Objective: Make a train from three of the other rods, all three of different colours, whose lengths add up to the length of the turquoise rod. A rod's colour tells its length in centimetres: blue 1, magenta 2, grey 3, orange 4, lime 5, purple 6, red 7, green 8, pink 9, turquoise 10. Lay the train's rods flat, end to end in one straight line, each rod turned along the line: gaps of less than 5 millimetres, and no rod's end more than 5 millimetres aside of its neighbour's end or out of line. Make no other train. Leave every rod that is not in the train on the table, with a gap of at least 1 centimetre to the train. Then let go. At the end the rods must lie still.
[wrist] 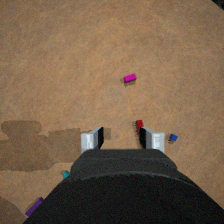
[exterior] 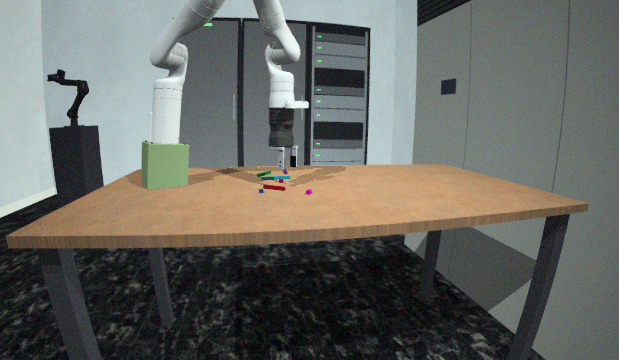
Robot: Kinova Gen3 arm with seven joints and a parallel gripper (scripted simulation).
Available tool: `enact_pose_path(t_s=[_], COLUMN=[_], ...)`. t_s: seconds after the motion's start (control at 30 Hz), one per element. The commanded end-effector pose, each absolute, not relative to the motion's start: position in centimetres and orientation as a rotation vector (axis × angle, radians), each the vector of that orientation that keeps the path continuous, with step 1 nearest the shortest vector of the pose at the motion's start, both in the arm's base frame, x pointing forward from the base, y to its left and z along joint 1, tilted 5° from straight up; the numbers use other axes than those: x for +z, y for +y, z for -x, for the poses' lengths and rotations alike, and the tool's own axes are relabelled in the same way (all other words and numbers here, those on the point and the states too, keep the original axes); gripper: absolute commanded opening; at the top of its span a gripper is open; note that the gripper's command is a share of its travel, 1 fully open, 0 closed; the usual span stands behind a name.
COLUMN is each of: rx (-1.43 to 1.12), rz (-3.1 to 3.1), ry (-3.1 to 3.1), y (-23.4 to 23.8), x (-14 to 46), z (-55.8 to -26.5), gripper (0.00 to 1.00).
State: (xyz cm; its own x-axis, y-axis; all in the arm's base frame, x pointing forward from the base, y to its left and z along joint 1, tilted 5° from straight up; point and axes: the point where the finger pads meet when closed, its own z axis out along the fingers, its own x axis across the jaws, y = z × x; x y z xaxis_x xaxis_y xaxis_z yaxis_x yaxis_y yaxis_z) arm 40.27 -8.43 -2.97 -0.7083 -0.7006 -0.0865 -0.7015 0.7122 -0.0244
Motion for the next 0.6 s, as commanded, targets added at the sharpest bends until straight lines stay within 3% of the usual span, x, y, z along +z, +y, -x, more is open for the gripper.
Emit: enact_pose_path(t_s=[0.0, 0.33, 0.57], rx=[0.012, 0.039, 0.045], rz=[1.109, 0.574, 0.486], ry=[2.842, 3.001, 3.018], y=[-9.2, -13.7, -14.3], x=[-2.9, -2.9, -2.9], z=[-39.7, -33.3, -32.1], gripper=[1.00, 1.00, 1.00])
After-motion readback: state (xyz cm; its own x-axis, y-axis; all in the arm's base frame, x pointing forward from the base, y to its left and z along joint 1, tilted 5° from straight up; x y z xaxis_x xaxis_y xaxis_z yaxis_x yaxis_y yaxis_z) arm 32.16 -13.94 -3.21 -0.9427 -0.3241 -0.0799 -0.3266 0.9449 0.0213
